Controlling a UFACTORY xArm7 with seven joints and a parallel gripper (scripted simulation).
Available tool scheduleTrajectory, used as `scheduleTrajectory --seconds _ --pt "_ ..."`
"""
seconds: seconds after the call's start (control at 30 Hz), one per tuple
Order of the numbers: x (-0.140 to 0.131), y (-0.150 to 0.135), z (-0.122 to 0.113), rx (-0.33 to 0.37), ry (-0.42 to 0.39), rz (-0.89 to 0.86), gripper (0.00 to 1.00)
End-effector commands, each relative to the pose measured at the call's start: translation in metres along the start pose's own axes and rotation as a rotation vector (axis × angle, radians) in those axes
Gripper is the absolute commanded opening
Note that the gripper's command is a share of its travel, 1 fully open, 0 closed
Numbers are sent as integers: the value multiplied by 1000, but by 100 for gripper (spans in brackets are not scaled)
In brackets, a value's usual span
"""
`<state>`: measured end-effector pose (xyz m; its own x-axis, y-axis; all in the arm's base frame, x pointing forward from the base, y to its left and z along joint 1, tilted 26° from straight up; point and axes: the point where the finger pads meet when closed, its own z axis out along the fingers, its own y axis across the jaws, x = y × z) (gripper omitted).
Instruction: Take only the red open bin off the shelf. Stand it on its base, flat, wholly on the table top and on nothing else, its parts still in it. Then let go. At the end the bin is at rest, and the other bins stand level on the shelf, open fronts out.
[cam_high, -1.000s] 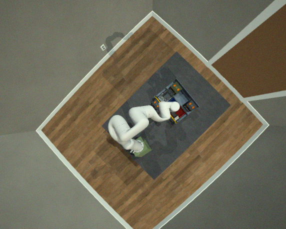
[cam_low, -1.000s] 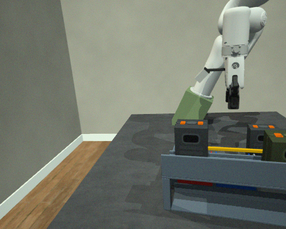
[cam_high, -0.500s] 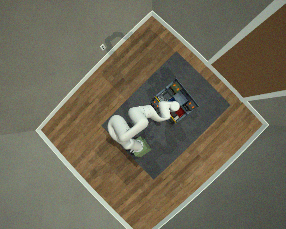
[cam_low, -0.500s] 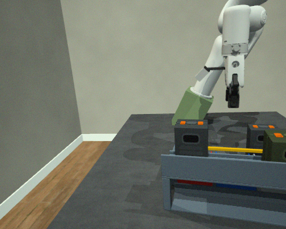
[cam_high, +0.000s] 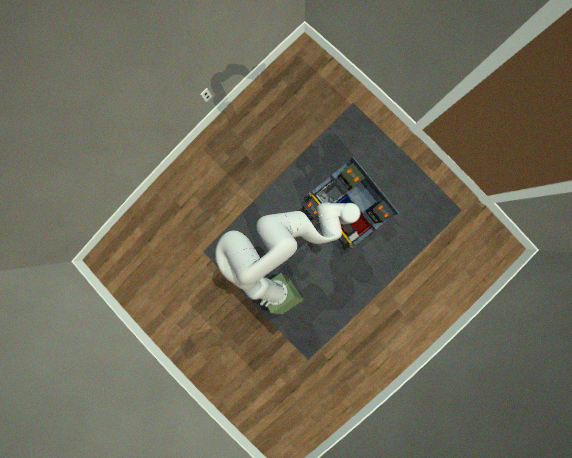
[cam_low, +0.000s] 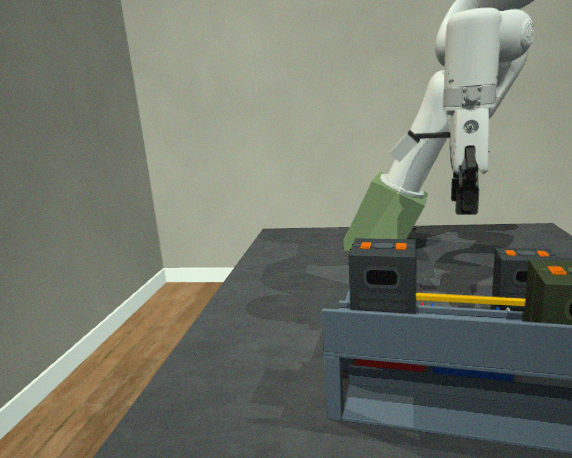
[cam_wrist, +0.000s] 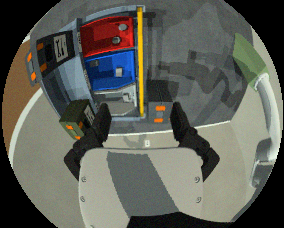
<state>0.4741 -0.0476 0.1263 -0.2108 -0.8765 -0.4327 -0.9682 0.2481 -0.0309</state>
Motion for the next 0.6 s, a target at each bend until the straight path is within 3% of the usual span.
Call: scheduleTrajectory --seconds 0.0,0.5,0.57 --pt "0 -1 -2 5 0 0 100" --pt "0 -1 -3 5 0 0 100" --pt "0 -2 19 5 0 0 100"
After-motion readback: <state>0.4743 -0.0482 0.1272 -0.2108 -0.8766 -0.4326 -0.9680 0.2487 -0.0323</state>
